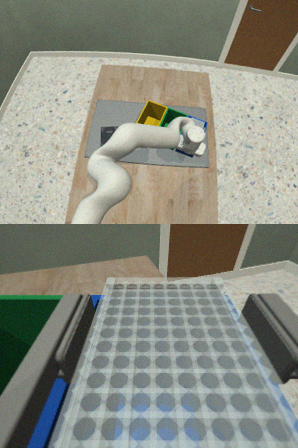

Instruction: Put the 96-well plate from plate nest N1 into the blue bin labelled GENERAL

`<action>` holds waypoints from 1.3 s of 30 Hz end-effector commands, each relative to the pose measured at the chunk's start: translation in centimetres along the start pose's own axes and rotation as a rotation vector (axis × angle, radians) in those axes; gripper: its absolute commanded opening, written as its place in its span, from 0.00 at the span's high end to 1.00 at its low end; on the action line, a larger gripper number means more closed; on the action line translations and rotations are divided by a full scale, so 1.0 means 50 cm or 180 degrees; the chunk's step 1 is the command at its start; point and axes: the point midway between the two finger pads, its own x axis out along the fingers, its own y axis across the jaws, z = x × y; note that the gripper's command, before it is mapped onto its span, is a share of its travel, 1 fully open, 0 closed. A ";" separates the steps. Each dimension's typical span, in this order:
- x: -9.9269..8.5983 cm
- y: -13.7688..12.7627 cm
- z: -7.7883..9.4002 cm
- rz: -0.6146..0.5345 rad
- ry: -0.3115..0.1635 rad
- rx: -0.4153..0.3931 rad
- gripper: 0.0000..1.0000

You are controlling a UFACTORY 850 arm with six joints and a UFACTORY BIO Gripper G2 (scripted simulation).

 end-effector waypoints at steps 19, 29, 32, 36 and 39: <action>0.000 0.002 0.003 0.0002 -0.0006 -0.0001 1.00; 0.000 0.003 -0.004 0.0002 -0.0006 -0.0001 1.00; 0.000 0.003 -0.014 0.0002 -0.0006 -0.0001 1.00; 0.000 0.003 -0.027 0.0002 -0.0006 -0.0001 1.00; 0.000 0.003 -0.037 0.0002 -0.0006 -0.0001 1.00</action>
